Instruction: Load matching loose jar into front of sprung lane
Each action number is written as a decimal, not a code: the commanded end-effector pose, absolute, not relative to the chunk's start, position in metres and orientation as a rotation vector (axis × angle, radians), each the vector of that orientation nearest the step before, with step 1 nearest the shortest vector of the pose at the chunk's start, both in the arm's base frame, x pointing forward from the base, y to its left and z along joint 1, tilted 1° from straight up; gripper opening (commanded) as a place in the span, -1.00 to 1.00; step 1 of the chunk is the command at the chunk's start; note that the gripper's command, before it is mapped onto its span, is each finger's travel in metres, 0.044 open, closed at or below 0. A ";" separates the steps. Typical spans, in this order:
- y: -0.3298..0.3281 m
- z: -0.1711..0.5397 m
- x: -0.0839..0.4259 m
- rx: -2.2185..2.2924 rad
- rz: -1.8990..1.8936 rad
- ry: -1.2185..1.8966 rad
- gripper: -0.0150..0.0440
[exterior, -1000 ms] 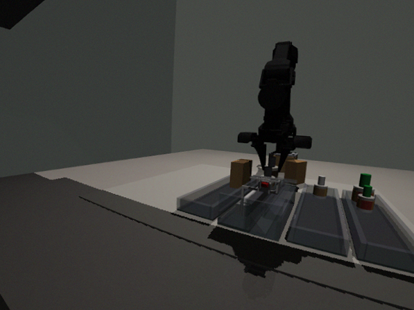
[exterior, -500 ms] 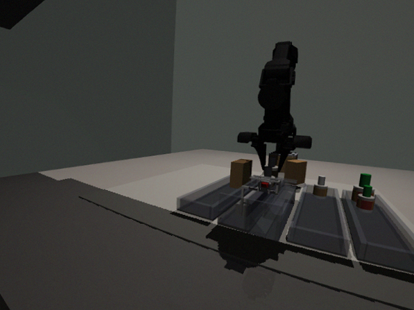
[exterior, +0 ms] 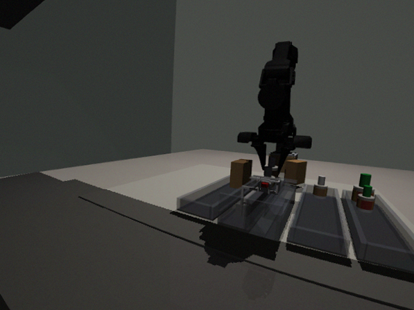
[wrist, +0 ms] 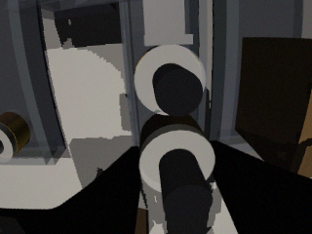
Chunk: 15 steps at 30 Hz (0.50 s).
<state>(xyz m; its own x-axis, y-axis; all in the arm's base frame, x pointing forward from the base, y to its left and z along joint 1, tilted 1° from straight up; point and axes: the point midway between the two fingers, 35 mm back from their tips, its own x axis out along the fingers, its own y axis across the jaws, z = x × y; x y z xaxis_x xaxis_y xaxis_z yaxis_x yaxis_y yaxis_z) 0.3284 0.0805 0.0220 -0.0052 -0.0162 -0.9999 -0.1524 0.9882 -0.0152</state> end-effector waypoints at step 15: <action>0.082 0.025 0.338 -0.130 0.115 1.546 -0.49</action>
